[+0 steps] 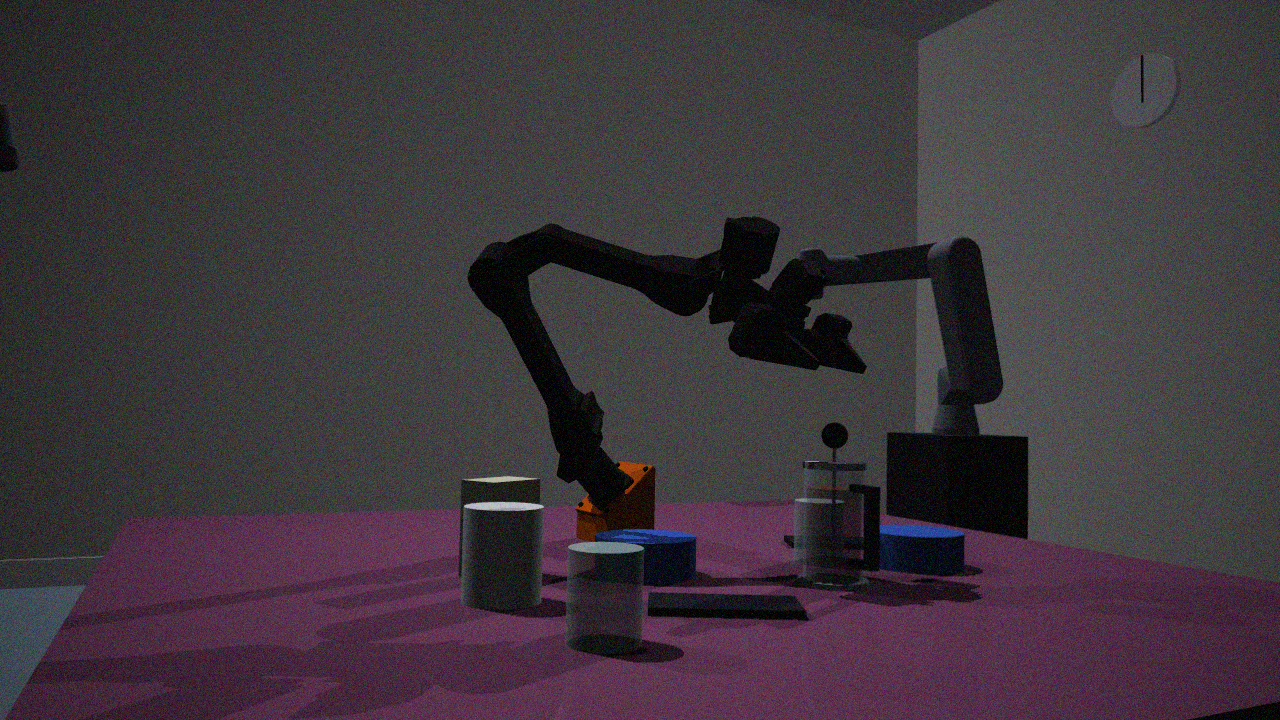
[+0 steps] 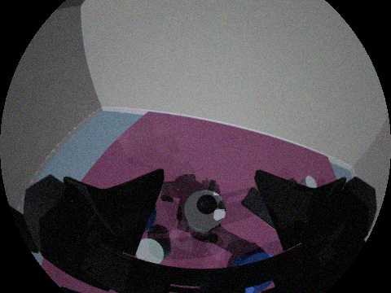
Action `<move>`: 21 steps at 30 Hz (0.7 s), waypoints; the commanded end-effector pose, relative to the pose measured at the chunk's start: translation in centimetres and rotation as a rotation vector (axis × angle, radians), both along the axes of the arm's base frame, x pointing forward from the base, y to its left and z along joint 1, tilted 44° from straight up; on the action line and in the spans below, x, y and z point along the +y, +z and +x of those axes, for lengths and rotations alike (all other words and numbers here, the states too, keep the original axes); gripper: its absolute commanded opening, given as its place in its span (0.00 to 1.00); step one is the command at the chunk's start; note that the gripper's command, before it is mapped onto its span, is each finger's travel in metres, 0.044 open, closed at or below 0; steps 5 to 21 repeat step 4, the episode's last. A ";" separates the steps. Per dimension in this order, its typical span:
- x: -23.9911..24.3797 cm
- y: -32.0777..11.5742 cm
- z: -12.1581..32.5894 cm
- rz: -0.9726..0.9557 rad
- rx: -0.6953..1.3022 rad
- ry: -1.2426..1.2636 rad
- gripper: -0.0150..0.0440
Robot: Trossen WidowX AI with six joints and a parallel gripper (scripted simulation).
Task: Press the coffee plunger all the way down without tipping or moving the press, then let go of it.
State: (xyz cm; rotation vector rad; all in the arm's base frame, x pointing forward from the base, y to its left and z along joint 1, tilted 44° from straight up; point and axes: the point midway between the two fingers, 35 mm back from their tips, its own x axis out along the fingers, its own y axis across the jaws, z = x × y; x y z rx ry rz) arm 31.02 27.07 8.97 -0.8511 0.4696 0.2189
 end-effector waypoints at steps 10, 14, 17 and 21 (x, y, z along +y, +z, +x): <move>0.1 0.3 -0.1 0.006 -0.004 -0.006 1.00; 0.1 0.3 -0.1 0.006 -0.004 -0.006 1.00; 0.1 0.3 -0.1 0.006 -0.004 -0.006 1.00; 0.1 0.3 -0.1 0.006 -0.004 -0.006 1.00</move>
